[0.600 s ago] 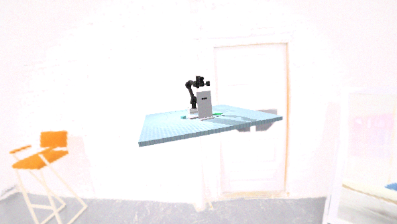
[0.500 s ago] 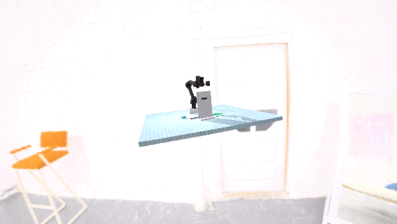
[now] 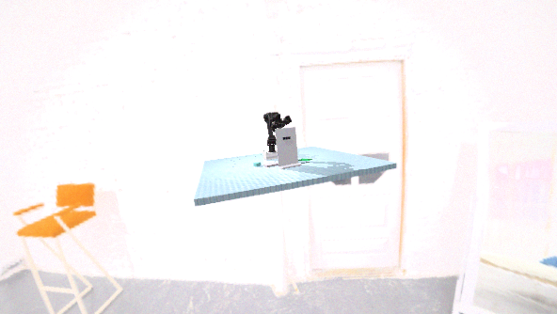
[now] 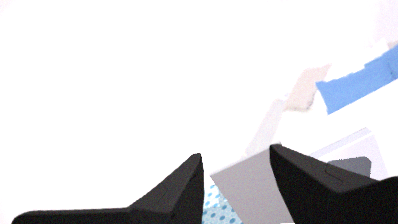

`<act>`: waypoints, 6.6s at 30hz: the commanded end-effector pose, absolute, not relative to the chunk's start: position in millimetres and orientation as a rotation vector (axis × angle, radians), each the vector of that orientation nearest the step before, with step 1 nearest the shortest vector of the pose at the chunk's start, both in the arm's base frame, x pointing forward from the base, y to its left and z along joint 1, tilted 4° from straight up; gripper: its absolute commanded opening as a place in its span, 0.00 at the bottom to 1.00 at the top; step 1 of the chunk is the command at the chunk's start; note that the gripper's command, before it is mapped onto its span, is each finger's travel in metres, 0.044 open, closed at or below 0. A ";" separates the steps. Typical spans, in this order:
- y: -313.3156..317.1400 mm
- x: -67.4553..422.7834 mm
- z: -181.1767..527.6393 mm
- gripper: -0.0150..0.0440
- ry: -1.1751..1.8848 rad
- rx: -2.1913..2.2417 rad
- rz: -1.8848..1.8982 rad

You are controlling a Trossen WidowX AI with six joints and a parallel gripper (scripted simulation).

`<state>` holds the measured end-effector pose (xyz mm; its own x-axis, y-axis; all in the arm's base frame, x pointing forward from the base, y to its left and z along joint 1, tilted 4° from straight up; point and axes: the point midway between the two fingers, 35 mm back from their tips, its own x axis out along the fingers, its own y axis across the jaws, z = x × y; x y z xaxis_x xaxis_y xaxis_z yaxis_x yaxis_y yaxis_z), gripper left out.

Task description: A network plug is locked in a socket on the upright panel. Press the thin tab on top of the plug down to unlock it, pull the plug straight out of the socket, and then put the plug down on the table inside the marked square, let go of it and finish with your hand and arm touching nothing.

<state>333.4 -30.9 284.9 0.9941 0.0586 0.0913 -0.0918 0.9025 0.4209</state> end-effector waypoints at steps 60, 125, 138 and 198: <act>-78.6 318.0 168.5 0.52 0.120 1.566 0.242; -80.2 376.4 174.3 0.25 0.117 1.565 0.245; -79.4 369.9 173.7 0.25 0.117 1.565 0.245; -85.6 328.6 169.4 0.25 0.120 1.565 0.242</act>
<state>332.8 -86.5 170.1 0.9717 0.2228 0.0782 -0.0786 -0.0071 0.9969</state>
